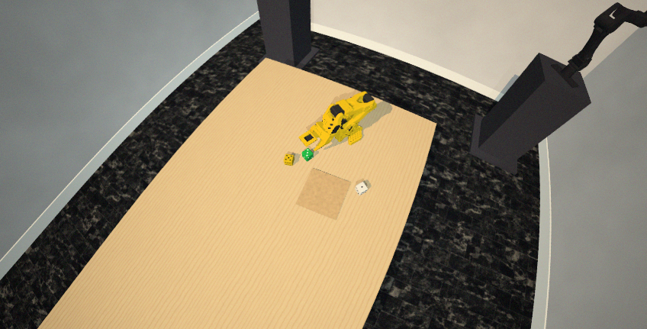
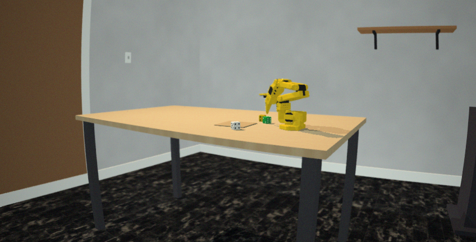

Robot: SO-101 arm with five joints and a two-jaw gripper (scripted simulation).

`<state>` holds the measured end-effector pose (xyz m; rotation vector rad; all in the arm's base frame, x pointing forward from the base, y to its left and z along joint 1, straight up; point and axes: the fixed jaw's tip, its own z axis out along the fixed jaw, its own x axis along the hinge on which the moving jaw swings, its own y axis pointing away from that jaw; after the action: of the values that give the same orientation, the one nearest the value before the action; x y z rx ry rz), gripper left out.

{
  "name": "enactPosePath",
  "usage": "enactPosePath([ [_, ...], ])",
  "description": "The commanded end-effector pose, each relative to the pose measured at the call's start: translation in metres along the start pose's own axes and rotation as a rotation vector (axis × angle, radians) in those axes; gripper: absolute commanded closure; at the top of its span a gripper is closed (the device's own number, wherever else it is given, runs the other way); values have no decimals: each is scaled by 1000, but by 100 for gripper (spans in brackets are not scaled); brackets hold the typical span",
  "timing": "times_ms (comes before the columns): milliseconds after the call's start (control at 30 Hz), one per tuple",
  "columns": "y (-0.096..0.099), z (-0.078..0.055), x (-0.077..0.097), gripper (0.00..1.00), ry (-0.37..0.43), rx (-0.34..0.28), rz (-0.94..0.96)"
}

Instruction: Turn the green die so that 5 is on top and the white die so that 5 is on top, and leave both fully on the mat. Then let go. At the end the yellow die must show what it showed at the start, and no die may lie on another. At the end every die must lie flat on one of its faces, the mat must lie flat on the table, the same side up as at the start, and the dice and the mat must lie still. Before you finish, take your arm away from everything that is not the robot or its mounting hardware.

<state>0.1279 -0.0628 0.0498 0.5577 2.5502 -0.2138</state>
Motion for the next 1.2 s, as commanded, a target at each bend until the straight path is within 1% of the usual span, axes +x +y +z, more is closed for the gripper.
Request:
enactPosePath([
  [0, 7, -3, -9, 65, -34, -26, -33],
  [33, 7, -3, -9, 65, -34, -26, -33],
  [200, 27, -3, -13, 65, -39, -95, -142],
  [367, 53, -5, -14, 65, -46, -183, -283],
  [533, 84, -10, -11, 65, -53, -282, -440],
  [600, 84, -10, -11, 65, -53, -282, -440],
  [733, 109, -15, -4, 65, -58, -362, -567],
  [933, 141, -24, 11, 65, -66, -469, -738],
  [1100, 161, -32, 24, 65, -70, -538, -847],
  [1167, 161, -32, 24, 65, -70, -538, -847],
])
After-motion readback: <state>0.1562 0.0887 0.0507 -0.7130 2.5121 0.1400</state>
